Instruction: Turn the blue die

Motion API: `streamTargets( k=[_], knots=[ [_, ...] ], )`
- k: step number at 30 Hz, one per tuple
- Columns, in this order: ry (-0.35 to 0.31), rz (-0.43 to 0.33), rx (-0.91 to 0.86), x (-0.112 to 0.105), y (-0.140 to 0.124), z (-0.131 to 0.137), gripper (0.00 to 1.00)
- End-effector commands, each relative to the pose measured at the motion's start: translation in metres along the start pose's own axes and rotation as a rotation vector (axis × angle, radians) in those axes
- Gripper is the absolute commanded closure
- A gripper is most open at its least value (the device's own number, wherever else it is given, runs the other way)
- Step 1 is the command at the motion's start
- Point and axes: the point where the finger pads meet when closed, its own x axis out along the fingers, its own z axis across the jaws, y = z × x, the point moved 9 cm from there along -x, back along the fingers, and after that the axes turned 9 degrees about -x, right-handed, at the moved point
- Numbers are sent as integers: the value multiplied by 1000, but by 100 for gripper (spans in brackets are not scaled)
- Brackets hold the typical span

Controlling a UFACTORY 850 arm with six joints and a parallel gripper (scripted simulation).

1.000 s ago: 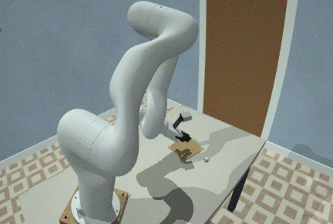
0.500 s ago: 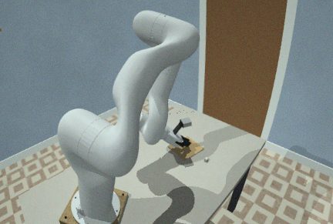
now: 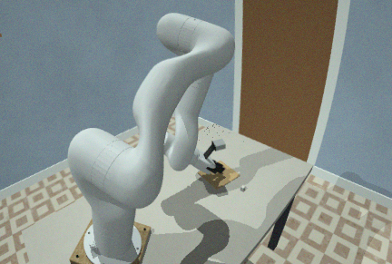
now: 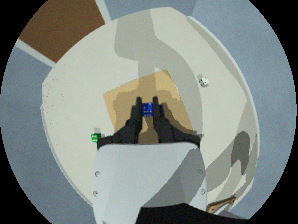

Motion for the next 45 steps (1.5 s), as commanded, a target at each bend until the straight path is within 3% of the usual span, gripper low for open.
streamTargets(
  k=[1, 45],
  knots=[
    [0, 1, 1, 0, 1, 0, 89],
    [0, 1, 1, 7, -7, -1, 89]
  ],
)
